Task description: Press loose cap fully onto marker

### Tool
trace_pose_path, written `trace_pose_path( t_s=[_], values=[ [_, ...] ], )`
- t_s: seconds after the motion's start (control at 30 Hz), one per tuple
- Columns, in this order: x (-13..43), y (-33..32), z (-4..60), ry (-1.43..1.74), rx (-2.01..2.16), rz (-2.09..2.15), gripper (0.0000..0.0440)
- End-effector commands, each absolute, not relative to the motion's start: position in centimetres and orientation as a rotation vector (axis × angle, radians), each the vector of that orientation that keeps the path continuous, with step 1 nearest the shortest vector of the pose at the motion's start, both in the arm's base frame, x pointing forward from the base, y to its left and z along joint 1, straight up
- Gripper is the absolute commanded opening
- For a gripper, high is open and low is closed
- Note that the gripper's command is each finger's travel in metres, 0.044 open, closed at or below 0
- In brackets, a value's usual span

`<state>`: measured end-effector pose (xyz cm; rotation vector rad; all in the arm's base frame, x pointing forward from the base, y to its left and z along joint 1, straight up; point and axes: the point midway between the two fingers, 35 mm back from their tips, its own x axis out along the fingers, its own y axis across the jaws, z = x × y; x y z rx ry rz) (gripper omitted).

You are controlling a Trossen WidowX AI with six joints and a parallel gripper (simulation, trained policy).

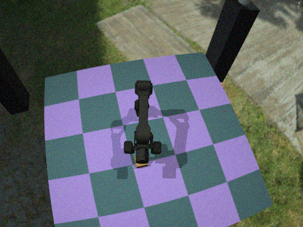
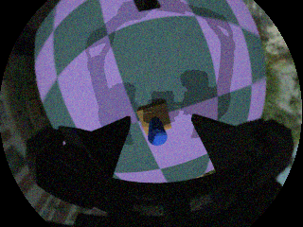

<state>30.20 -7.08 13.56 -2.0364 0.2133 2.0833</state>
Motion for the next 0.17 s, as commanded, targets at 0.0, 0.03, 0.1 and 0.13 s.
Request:
trace_pose_path(
  t_s=[0.0,0.03,0.1,0.13],
  values=[
    [30.3,-7.1,14.8,0.210,-2.072,2.048,0.0440],
    [30.3,-7.1,15.1,0.213,-2.079,2.039,0.0440],
    [30.2,-7.2,15.7,0.219,-2.090,2.022,0.0440],
    [30.2,-7.2,15.9,0.222,-2.094,2.015,0.0439]
  ],
)
